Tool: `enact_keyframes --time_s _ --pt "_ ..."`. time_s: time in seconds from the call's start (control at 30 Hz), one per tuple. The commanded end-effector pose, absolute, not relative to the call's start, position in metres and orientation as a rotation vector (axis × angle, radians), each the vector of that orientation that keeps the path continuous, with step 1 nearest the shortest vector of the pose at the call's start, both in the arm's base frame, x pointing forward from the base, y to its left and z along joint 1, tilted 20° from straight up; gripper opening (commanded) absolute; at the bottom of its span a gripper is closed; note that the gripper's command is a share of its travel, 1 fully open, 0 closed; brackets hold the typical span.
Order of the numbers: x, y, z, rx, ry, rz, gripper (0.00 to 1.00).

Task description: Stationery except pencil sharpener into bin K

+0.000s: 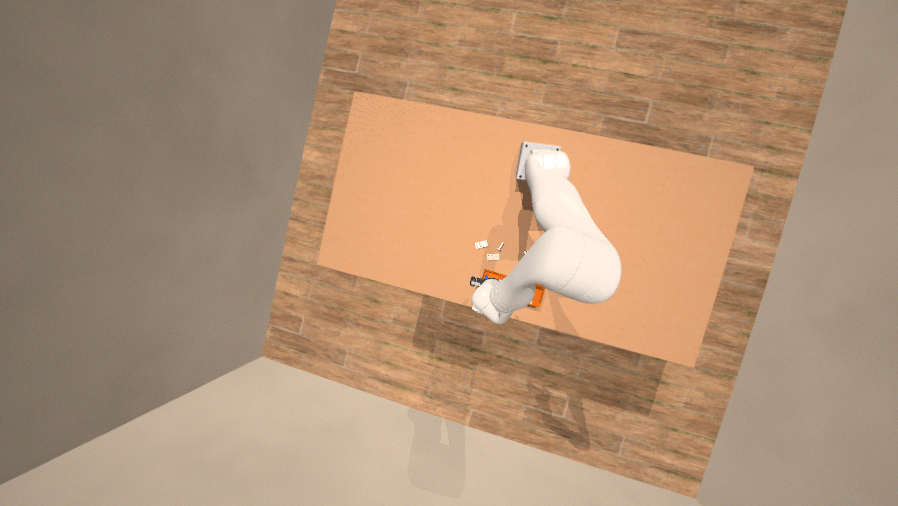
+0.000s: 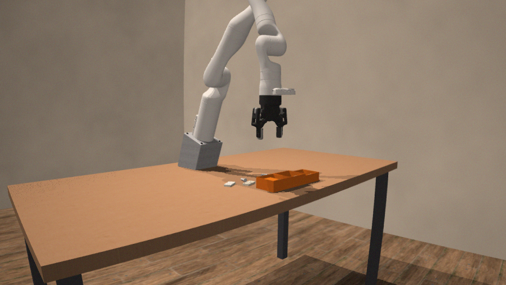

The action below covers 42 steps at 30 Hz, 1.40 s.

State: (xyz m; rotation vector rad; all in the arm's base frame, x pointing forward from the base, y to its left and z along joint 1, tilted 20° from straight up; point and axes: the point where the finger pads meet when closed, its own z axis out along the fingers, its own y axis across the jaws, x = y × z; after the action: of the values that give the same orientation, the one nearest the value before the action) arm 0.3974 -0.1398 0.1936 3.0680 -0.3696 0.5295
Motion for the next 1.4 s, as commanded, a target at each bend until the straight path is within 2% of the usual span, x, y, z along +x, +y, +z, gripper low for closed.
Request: enact_keyframes --time_s 0.0,0.23,1.37 --pt "0.397 -0.136 0.211 3.068 -0.363 0.550 1.00" --pt "0.388 -0.135 0.237 3.067 -0.364 0.550 1.00" --pt "0.388 -0.134 0.235 3.068 -0.358 0.552 1.00"
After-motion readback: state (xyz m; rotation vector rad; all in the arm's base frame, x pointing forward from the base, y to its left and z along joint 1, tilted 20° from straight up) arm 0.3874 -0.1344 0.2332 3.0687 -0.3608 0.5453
